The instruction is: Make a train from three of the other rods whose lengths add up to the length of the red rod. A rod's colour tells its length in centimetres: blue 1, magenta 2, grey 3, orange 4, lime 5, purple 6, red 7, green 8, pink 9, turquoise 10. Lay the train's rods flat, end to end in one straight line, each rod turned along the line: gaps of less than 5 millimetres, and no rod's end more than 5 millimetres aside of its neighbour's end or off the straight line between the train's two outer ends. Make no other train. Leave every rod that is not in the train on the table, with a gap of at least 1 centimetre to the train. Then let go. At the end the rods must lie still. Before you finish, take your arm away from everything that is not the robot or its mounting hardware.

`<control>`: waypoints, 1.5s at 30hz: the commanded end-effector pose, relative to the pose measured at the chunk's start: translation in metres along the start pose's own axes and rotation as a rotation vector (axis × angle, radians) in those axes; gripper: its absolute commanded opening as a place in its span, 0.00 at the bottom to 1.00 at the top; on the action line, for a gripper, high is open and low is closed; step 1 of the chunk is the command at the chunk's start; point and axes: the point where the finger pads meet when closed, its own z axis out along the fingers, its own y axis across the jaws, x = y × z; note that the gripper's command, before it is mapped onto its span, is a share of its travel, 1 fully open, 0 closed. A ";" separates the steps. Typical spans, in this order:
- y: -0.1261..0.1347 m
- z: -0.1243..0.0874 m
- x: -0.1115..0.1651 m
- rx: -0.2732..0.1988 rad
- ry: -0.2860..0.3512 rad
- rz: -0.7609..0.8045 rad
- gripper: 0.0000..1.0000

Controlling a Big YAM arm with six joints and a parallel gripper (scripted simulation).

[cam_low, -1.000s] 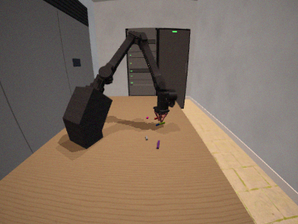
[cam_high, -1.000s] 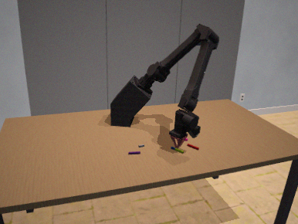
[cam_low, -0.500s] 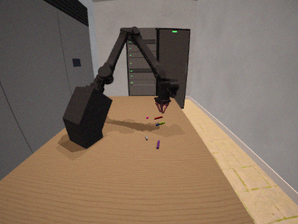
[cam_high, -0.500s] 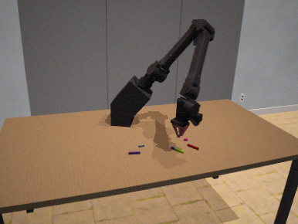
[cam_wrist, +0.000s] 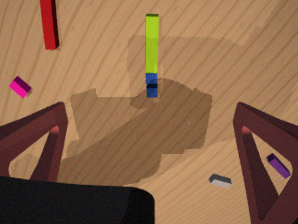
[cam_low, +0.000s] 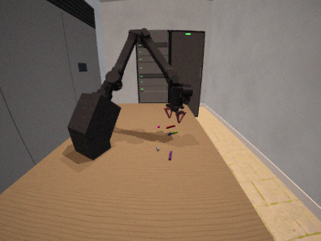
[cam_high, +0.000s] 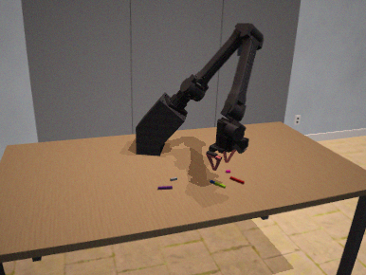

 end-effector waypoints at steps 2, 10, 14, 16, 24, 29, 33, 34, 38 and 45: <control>-0.007 -0.012 -0.014 0.015 -0.031 -0.019 1.00; -0.007 -0.012 -0.014 0.015 -0.031 -0.019 1.00; -0.008 -0.017 -0.015 0.020 -0.038 -0.019 1.00; -0.008 -0.021 -0.017 0.021 -0.040 -0.020 1.00; -0.009 -0.058 -0.021 0.027 -0.047 -0.027 1.00; -0.008 -0.083 -0.022 0.030 -0.048 -0.029 1.00; -0.008 -0.100 -0.022 0.031 -0.048 -0.031 1.00; -0.008 -0.105 -0.022 0.032 -0.048 -0.031 1.00; -0.008 -0.117 -0.022 0.033 -0.048 -0.032 1.00; -0.005 -0.108 -0.010 0.011 -0.020 -0.017 1.00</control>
